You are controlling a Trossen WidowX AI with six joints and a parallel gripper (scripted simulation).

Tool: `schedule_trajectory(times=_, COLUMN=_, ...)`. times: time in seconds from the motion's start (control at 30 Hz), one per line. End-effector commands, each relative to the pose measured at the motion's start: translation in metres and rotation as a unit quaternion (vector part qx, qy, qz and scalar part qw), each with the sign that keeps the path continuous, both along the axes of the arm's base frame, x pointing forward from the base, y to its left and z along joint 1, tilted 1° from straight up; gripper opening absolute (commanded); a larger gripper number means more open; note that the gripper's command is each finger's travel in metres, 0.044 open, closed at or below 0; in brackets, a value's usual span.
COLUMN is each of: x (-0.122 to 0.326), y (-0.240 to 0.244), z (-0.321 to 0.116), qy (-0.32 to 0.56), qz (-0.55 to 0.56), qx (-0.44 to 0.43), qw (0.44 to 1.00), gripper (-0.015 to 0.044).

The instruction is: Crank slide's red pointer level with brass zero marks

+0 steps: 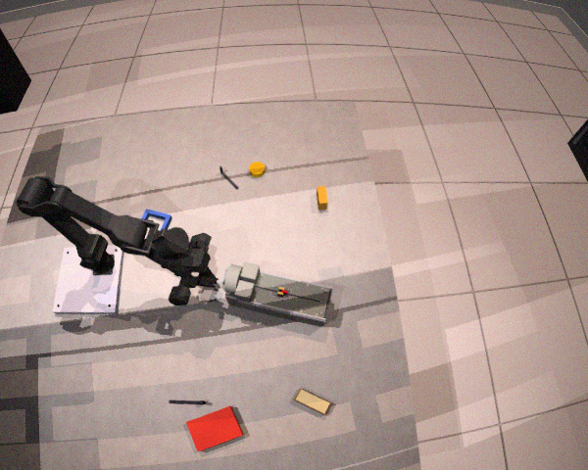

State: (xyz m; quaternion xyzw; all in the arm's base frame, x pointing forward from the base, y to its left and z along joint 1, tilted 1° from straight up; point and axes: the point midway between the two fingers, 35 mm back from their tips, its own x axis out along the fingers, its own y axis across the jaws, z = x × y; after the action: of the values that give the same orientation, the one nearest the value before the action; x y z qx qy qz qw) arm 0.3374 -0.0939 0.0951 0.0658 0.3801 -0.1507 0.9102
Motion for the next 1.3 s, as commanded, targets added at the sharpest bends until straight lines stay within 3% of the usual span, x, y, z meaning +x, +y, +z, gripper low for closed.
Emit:
schedule_trajectory(times=0.0, x=0.001, y=0.006, z=0.007, qy=-0.009, qz=0.005, qx=0.002, qw=1.0, gripper=0.0)
schedule_trajectory(times=1.27, x=0.005, y=0.017, z=0.012, qy=-0.009, qz=0.005, qx=0.002, qw=1.0, gripper=0.0)
